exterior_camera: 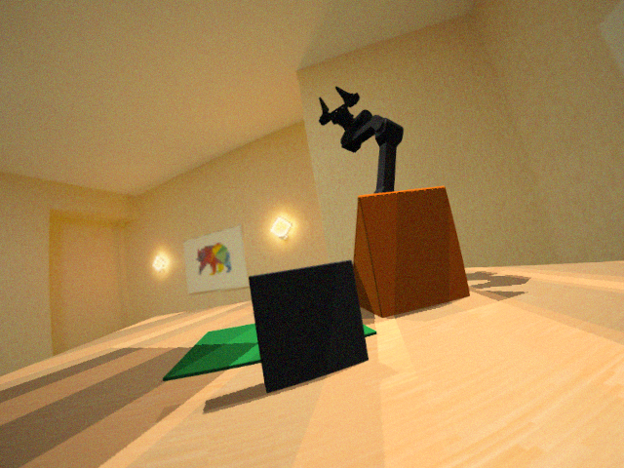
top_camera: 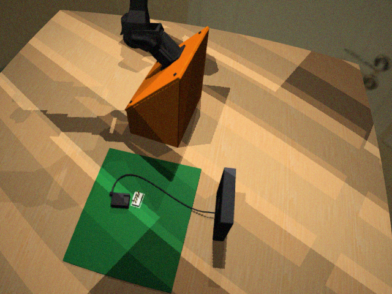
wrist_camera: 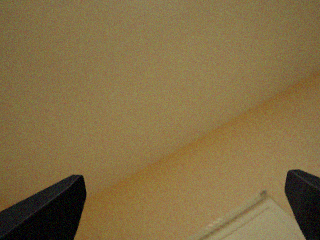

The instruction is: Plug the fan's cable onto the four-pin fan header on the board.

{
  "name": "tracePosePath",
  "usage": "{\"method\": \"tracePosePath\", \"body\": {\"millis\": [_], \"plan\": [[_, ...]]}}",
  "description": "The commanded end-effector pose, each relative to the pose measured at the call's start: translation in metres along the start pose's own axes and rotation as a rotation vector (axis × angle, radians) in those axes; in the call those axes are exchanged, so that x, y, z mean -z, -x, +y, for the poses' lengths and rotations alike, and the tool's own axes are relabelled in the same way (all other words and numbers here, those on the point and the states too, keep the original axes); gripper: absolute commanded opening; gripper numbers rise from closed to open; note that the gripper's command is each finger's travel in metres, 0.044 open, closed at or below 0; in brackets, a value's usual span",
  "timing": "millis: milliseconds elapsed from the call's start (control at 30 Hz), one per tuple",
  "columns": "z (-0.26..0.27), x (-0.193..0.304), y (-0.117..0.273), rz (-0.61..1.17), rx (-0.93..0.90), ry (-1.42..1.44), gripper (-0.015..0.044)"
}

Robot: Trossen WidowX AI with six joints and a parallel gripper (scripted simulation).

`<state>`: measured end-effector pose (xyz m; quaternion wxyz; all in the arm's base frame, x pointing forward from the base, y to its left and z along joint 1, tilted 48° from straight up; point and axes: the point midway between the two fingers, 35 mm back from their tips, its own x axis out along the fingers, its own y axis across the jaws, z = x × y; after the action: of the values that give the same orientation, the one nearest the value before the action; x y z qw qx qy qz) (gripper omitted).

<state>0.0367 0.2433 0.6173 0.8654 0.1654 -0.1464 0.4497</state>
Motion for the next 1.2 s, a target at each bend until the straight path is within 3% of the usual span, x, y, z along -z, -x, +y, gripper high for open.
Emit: {"method": "tracePosePath", "body": {"millis": [0,100,400,767,1167], "plan": [[0.000,0.000,0.000,0.000,0.000,0.000,0.0426],[0.000,0.000,0.000,0.000,0.000,0.000,0.0440],[-0.037,-0.078,0.038,-0.243,-0.078,-0.117,0.0210],[-0.159,-0.171,0.108,-0.632,-0.078,-0.401,0.0210],[-0.259,-0.184,0.137,-0.821,0.002,-0.573,0.0210]]}}
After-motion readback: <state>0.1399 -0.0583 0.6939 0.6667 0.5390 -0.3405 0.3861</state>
